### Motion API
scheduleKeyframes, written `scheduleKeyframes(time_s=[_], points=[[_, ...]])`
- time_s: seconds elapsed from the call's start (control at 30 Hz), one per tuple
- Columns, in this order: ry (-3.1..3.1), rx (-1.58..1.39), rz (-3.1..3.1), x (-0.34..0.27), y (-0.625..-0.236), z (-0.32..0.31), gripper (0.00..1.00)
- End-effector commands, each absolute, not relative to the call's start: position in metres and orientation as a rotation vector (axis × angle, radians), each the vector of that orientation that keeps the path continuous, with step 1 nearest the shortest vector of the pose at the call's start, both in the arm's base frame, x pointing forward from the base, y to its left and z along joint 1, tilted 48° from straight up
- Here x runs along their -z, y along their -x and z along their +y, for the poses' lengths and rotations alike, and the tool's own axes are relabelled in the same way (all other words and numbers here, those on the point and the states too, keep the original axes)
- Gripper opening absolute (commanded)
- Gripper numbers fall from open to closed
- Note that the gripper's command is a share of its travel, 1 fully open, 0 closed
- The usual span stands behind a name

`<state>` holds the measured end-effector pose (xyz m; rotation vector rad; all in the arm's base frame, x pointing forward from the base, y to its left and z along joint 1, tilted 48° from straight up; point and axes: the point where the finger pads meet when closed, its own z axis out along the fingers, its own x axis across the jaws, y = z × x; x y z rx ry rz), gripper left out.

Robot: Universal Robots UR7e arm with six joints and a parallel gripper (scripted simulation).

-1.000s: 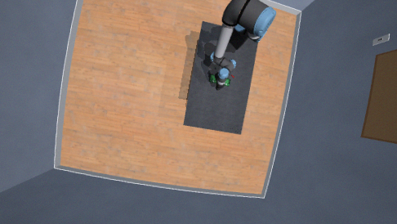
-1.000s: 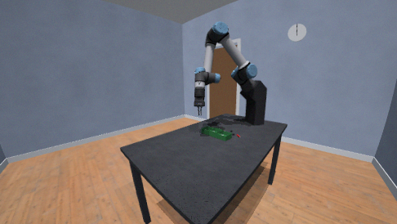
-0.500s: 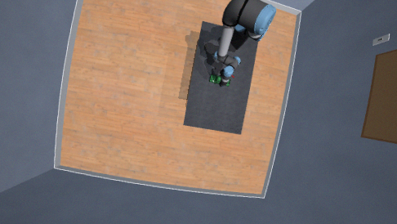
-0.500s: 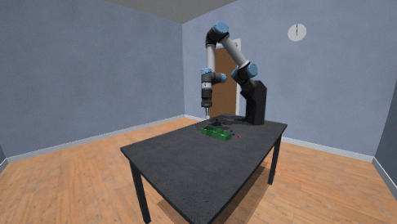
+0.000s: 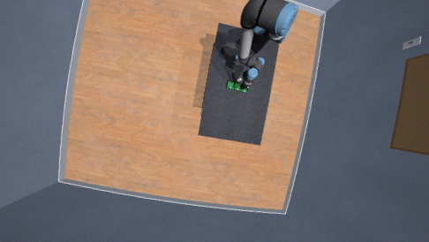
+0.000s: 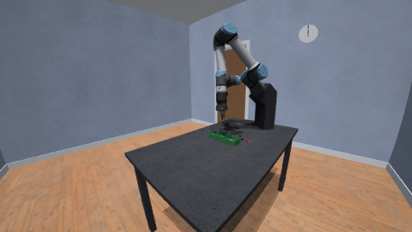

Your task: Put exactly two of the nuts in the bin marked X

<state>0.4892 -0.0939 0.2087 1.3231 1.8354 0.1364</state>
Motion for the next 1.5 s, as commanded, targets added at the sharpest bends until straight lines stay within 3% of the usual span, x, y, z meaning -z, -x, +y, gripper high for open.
scheduleKeyframes(time_s=[0.0,0.83,1.03,1.13,1.47], points=[[-1.368,-0.134,1.808,-0.194,-0.476,-0.087,0.31],[-1.651,-0.123,1.61,-0.127,-0.395,-0.054,0.31],[-1.651,-0.123,1.61,-0.126,-0.393,-0.053,0.31],[-1.709,-0.118,1.55,-0.114,-0.372,-0.047,0.31],[-1.708,-0.12,1.546,-0.115,-0.372,-0.048,0.31]])
